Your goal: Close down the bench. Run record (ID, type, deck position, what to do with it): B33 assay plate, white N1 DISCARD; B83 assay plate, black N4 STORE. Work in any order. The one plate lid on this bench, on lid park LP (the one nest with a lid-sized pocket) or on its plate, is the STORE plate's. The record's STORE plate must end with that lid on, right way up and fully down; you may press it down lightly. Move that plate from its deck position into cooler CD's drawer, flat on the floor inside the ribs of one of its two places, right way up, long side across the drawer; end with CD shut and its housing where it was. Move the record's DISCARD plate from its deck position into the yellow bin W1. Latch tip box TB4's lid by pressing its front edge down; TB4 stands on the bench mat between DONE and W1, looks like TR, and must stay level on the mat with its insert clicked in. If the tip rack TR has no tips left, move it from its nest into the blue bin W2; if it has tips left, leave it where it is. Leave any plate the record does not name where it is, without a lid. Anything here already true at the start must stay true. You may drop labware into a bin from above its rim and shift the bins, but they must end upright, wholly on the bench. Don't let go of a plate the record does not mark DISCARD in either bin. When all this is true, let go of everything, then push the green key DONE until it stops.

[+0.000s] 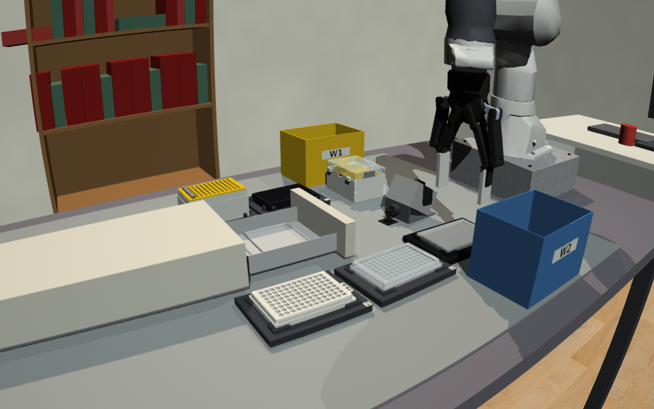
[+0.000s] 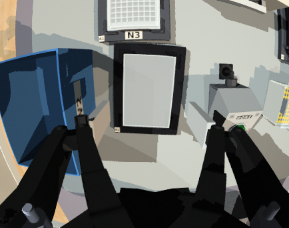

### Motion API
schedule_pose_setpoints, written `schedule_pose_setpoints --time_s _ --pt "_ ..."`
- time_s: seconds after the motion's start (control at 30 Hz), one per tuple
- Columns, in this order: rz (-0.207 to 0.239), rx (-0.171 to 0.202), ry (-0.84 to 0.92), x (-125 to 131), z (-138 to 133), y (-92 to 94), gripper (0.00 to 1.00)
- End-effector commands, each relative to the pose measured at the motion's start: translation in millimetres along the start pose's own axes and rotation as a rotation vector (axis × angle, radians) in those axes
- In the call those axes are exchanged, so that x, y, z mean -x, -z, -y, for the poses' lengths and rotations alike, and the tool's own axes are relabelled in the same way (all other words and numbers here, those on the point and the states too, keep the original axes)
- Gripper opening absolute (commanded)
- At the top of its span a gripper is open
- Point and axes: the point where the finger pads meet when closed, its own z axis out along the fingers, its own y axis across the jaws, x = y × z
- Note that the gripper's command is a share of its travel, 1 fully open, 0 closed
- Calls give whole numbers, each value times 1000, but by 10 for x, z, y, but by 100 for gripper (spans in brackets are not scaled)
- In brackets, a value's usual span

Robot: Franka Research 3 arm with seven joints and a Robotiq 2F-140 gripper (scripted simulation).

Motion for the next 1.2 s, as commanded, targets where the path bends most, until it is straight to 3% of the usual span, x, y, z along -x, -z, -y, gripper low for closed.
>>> schedule_pose_setpoints --time_s 0.0,1.17 --pt "-16 2 -34 -44 2 -34 66" --pt "-16 2 -34 -51 1 -447 66"
